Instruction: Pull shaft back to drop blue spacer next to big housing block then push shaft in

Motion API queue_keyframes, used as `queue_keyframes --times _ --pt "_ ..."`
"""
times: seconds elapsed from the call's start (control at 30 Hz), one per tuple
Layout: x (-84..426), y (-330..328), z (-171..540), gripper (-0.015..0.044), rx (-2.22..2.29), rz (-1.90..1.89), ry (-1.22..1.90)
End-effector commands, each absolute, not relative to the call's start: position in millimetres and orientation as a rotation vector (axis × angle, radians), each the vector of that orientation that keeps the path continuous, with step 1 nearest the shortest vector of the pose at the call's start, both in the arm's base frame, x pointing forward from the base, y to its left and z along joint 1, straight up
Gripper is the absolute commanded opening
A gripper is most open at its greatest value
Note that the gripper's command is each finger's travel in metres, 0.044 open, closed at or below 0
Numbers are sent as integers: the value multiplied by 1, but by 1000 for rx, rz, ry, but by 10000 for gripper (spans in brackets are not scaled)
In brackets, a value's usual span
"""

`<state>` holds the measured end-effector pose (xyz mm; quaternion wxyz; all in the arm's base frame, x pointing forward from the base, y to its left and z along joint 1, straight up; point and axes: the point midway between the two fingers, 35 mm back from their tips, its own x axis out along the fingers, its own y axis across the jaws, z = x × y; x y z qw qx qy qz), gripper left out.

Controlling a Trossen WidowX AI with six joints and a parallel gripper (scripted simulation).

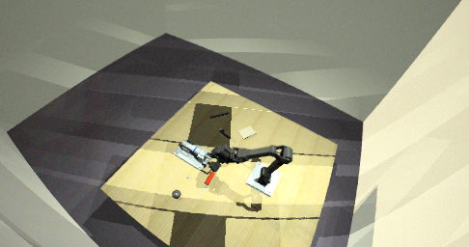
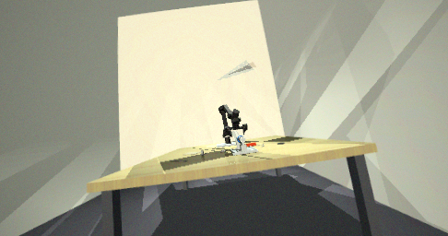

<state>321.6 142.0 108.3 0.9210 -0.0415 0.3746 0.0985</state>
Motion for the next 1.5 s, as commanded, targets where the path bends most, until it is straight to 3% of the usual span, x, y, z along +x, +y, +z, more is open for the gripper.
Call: queue_keyframes --times 0.0,1.47 --pt "321 141 109 440 -79 197 763" --pt "348 146 83 440 -79 197 762"
